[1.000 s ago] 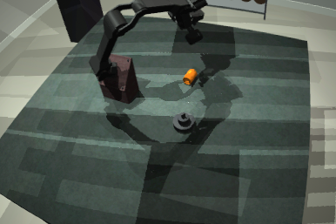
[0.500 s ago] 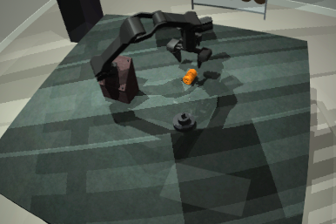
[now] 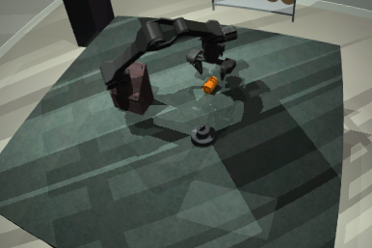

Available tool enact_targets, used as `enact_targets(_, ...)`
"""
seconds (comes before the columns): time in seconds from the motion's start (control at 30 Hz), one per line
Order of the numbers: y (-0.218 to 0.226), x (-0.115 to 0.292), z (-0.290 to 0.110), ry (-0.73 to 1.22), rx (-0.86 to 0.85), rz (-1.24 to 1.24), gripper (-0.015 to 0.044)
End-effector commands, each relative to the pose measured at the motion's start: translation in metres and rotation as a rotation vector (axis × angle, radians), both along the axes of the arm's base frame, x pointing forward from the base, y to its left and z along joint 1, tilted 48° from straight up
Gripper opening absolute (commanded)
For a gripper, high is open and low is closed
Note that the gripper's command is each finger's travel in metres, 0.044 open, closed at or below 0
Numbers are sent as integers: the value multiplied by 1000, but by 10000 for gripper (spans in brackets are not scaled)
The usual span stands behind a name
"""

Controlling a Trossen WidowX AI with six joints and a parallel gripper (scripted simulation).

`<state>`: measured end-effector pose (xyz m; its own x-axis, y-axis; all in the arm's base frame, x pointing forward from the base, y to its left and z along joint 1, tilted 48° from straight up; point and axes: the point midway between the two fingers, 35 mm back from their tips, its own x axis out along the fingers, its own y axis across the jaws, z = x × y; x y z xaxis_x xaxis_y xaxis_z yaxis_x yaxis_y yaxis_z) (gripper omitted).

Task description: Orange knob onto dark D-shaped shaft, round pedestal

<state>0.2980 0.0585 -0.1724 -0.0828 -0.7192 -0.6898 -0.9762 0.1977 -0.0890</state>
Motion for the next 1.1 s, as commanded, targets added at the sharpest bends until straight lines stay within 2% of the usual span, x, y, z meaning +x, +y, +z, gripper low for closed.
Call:
enact_targets(0.0,-6,-1,-4,5,-5,6,440)
enact_targets(0.7,-29,-4,-26,5,-8,5,440)
enact_targets(0.93,-29,-4,-26,5,-8,5,256)
enact_targets(0.97,-29,-4,-26,5,-8,5,240)
enact_targets(1.07,-29,-4,-26,5,-8,5,240)
